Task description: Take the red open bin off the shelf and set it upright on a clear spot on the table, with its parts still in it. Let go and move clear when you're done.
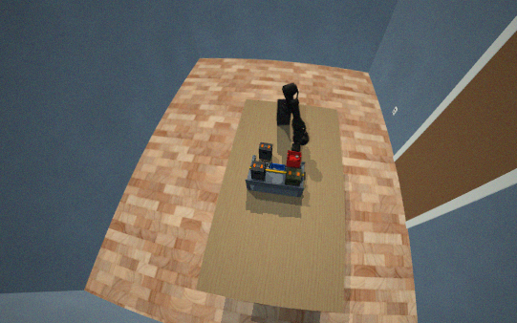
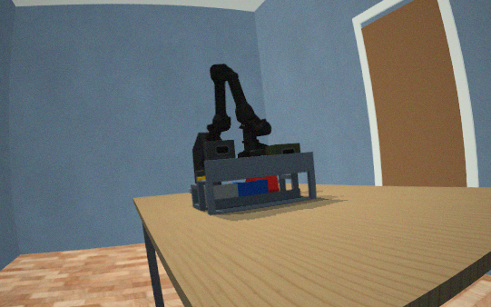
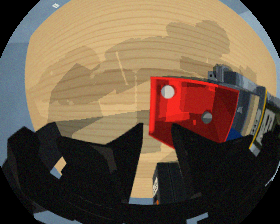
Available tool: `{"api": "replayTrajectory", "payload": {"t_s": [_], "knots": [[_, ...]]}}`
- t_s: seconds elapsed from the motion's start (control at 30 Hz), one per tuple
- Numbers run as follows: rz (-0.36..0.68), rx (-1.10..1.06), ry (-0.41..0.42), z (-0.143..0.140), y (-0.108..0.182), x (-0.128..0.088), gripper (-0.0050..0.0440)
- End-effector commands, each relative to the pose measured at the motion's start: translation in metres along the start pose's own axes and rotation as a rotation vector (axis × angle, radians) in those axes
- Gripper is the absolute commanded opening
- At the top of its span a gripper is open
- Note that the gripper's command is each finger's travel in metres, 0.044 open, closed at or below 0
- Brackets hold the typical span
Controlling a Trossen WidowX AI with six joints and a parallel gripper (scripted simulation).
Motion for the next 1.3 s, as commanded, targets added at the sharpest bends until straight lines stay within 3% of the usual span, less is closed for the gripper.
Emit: {"api": "replayTrajectory", "payload": {"t_s": [0.0,0.3,0.47,0.87,1.03,1.27], "knots": [[-0.01,0.003,0.013,-0.003,-0.002,-0.002,0.015],[-0.01,0.003,0.013,-0.003,-0.002,-0.002,0.015],[-0.013,-0.001,0.011,-0.039,-0.009,-0.018,0.015],[-0.013,-0.001,0.011,-0.039,-0.009,-0.018,0.015],[-0.014,-0.002,0.014,-0.075,-0.017,-0.033,0.015],[-0.014,-0.002,0.014,-0.075,-0.017,-0.033,0.015]]}}
Point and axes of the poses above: the point midway between the two fingers, 35 mm back from their tips, its own x axis out along the fingers, its own z axis across the jaws, y = z × x, the point moved 7 cm from there along -x, back along the fingers, and after that the axes turned 12 degrees about x, right-handed, at the moved point
